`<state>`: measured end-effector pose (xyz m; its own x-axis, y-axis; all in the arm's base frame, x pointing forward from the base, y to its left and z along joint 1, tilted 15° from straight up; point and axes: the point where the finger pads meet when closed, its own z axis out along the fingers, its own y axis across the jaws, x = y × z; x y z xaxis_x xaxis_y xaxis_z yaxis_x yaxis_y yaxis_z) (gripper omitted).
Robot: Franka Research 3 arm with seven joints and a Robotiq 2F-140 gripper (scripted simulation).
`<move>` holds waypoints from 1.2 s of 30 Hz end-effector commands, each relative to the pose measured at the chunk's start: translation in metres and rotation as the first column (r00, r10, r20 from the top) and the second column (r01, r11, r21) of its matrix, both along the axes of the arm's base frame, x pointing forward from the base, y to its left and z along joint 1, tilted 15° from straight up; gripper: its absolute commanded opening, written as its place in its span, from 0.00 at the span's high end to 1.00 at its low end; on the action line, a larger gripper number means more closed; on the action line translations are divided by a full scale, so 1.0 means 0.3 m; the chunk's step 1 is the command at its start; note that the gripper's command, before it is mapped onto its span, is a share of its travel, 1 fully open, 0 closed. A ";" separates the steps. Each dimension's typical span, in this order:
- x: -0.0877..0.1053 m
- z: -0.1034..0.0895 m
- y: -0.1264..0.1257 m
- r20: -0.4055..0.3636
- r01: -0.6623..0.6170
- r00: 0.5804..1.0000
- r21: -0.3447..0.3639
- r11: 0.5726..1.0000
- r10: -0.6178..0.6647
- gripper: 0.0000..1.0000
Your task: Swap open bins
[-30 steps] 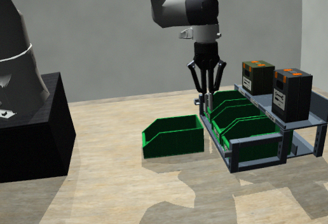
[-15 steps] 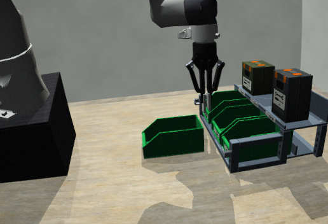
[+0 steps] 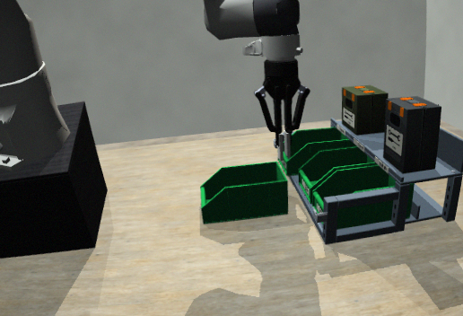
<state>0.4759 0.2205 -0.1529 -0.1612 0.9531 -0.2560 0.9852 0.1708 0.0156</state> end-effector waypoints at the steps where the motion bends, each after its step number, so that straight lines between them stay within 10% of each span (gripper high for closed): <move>1: -0.017 0.005 0.006 0.012 0.010 1.000 0.007 1.000 -0.010 1.00; 36: -0.310 -0.004 -0.041 0.012 0.010 1.000 0.007 1.000 -0.010 1.00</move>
